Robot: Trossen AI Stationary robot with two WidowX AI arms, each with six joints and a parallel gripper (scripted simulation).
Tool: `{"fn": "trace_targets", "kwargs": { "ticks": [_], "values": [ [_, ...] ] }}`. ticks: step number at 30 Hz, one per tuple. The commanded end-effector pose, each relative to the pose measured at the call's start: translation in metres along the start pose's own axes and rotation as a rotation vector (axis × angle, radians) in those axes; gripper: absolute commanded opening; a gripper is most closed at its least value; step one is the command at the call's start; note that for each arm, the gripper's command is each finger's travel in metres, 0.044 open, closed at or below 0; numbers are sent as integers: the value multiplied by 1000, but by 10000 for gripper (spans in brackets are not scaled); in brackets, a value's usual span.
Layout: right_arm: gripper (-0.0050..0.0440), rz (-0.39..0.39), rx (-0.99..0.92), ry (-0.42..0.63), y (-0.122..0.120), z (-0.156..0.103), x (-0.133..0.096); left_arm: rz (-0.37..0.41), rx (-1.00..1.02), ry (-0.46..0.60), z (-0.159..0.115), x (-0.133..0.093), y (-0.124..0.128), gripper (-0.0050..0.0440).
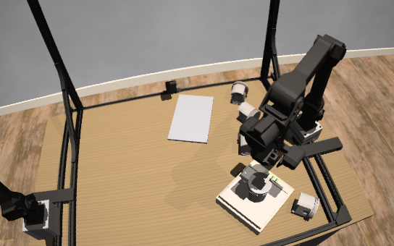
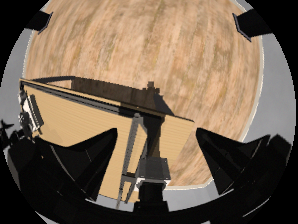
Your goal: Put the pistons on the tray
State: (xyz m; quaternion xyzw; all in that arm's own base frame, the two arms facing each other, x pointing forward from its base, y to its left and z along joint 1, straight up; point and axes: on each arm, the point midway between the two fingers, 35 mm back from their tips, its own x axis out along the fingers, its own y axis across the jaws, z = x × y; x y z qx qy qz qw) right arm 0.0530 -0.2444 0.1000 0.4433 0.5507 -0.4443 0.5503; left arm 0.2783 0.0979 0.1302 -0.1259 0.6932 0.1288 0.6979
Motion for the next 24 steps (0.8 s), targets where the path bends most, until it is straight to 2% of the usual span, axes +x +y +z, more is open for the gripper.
{"fn": "trace_targets", "kwargs": {
  "ticks": [1, 6, 19, 24],
  "values": [
    [440, 1, -1, 0, 0, 0, 0, -6, -49, 8, -3, 0, 16, 378],
    [440, 1, -1, 0, 0, 0, 0, -6, -46, -19, -9, 3, 22, 378],
    [440, 1, -1, 0, 0, 0, 0, -6, -1, -363, -62, 41, 17, 378],
    [440, 1, -1, 0, 0, 0, 0, -6, -1, -364, -65, 44, 17, 378]
  ]
}}
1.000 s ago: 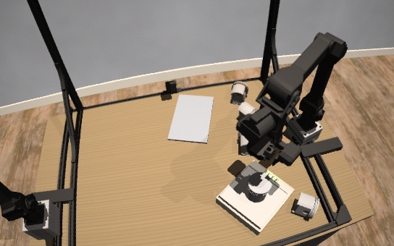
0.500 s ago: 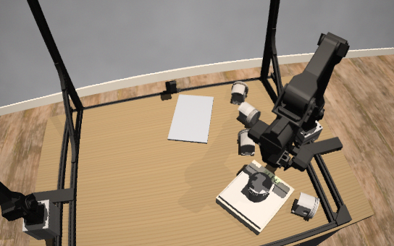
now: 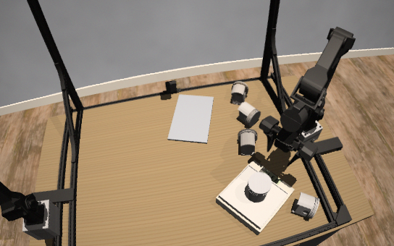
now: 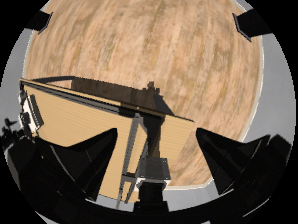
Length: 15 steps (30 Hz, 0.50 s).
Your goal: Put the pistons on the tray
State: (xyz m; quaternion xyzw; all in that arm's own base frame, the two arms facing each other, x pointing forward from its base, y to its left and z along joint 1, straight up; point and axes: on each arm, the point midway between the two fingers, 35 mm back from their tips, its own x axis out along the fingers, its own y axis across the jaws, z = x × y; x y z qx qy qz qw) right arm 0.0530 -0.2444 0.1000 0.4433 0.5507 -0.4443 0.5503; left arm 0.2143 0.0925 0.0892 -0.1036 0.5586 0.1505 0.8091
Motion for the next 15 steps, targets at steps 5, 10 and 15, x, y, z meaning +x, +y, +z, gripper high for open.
{"fn": "trace_targets", "kwargs": {
  "ticks": [5, 10, 15],
  "values": [
    [440, 1, -1, 0, 0, 0, 0, -6, 4, -10, -6, 4, -1, 378],
    [440, 1, -1, 0, 0, 0, 0, -6, 5, -6, -8, 5, -2, 378],
    [440, 1, -1, 0, 0, 0, 0, -7, 5, -3, -8, 6, -2, 378]
  ]
}}
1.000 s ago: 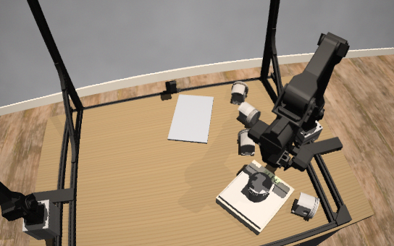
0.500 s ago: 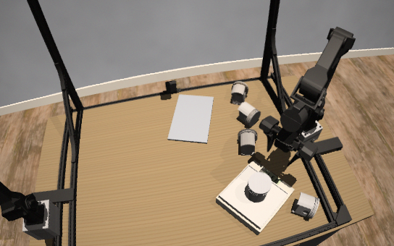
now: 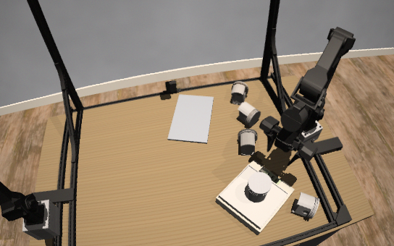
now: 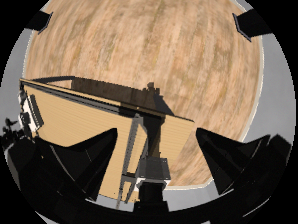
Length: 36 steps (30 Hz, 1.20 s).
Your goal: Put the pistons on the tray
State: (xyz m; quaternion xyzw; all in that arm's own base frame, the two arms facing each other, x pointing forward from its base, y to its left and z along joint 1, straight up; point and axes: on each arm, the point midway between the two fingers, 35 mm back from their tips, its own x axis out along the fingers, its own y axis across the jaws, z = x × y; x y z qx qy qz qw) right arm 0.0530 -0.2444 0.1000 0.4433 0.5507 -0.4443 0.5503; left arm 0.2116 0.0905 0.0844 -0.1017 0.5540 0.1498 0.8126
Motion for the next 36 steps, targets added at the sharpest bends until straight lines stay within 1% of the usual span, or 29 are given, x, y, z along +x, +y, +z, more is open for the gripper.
{"fn": "trace_targets", "kwargs": {
  "ticks": [1, 36],
  "values": [
    [440, 1, -1, 0, 0, 0, 0, -6, 1, 8, -3, 2, -1, 378],
    [440, 1, -1, 0, 0, 0, 0, -5, -3, 1, 1, 0, -1, 378]
  ]
}}
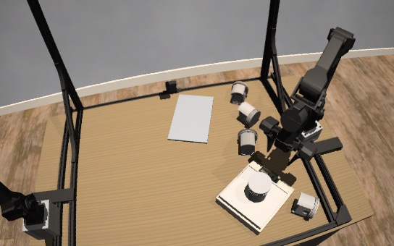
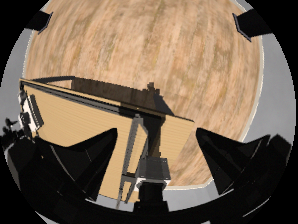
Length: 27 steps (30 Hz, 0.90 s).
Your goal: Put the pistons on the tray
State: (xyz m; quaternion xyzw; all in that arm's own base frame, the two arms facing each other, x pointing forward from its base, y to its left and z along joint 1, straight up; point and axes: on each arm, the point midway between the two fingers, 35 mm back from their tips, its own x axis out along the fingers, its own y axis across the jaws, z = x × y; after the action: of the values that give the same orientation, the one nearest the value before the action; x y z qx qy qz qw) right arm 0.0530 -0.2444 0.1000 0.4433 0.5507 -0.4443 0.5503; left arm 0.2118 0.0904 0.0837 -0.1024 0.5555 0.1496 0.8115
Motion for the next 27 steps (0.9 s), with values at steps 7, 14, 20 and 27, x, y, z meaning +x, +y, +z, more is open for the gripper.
{"fn": "trace_targets", "kwargs": {
  "ticks": [7, 14, 20, 27],
  "values": [
    [440, 1, -1, 0, 0, 0, 0, -5, -3, -2, 1, 0, -1, 378],
    [440, 1, -1, 0, 0, 0, 0, -5, -3, -2, 1, 0, -1, 378],
    [440, 1, -1, 0, 0, 0, 0, -5, -3, -2, 1, 0, -1, 378],
    [440, 1, -1, 0, 0, 0, 0, -3, -24, 156, 29, -11, 1, 378]
  ]
}}
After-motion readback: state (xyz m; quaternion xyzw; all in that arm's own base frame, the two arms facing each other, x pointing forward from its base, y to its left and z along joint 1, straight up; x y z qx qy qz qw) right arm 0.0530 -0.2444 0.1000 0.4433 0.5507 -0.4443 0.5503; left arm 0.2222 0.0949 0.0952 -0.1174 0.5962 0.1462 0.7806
